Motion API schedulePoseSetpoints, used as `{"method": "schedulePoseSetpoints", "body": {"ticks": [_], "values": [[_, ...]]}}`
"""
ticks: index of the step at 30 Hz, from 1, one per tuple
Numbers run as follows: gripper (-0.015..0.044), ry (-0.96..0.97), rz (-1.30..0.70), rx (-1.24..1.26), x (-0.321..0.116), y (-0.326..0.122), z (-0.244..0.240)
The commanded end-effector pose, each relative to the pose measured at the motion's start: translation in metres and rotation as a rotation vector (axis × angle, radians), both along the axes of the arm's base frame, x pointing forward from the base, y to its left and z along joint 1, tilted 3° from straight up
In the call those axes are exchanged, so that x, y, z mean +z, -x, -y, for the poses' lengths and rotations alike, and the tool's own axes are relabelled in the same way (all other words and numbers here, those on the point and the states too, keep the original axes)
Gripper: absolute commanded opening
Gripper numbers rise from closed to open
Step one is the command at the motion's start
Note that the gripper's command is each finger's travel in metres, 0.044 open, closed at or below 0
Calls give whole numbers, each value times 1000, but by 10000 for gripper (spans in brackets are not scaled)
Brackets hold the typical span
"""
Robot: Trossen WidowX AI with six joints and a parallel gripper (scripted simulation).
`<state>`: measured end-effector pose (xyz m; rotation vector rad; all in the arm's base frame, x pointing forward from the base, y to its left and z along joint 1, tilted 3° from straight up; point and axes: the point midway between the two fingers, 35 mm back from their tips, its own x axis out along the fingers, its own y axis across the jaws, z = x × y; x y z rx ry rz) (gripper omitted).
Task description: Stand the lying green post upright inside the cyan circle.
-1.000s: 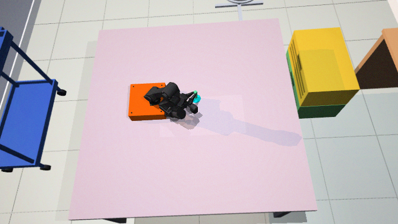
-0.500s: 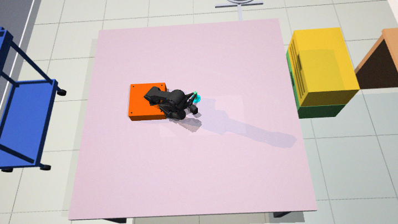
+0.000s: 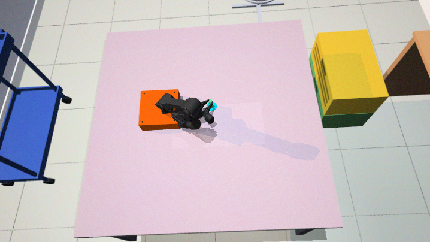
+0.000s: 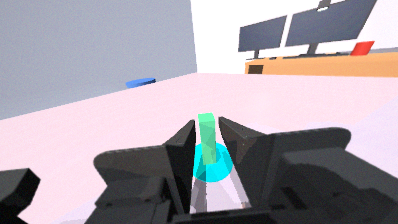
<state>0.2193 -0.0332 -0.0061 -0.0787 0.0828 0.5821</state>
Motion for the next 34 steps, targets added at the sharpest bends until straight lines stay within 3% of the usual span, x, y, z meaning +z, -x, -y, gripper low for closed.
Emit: {"method": "schedulePoseSetpoints", "body": {"ticks": [1,8,34], "values": [[233,0,-4,-3,-1,-1,1],[400,0,-4,-3,-1,-1,1],[400,2,0,-1,54,-6,7]]}}
